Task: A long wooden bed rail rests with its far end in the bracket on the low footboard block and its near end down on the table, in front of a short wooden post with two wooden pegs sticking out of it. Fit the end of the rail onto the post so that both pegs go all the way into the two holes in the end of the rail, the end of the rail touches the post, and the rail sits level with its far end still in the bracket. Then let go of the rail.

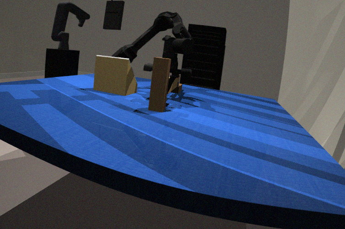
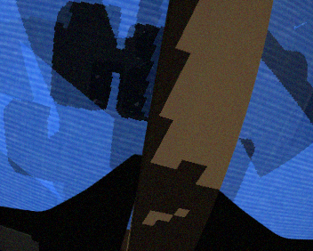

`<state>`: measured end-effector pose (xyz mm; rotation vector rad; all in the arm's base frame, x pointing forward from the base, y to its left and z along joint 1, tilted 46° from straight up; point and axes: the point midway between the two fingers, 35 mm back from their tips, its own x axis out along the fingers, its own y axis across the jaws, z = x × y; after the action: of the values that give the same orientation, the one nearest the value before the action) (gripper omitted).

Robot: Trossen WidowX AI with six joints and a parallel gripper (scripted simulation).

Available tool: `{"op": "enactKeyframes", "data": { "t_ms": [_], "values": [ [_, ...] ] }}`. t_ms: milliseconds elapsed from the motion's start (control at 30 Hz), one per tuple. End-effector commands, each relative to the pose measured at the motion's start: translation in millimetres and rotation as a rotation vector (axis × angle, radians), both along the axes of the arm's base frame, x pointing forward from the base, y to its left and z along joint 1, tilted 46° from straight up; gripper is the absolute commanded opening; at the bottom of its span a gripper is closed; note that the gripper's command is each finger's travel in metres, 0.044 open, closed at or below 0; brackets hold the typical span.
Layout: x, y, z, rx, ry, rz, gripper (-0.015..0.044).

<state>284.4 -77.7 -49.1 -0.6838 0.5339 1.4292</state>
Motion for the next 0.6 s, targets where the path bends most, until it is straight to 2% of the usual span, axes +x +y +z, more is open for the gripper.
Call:
{"op": "enactKeyframes", "data": {
  "t_ms": [0,567],
  "values": [
    [1.4,-4.9,0.1,-0.005,-0.009,-0.007,0.0],
    [1.7,-8.2,-3.0,-0.006,-0.009,-0.007,0.0]
  ]
}}
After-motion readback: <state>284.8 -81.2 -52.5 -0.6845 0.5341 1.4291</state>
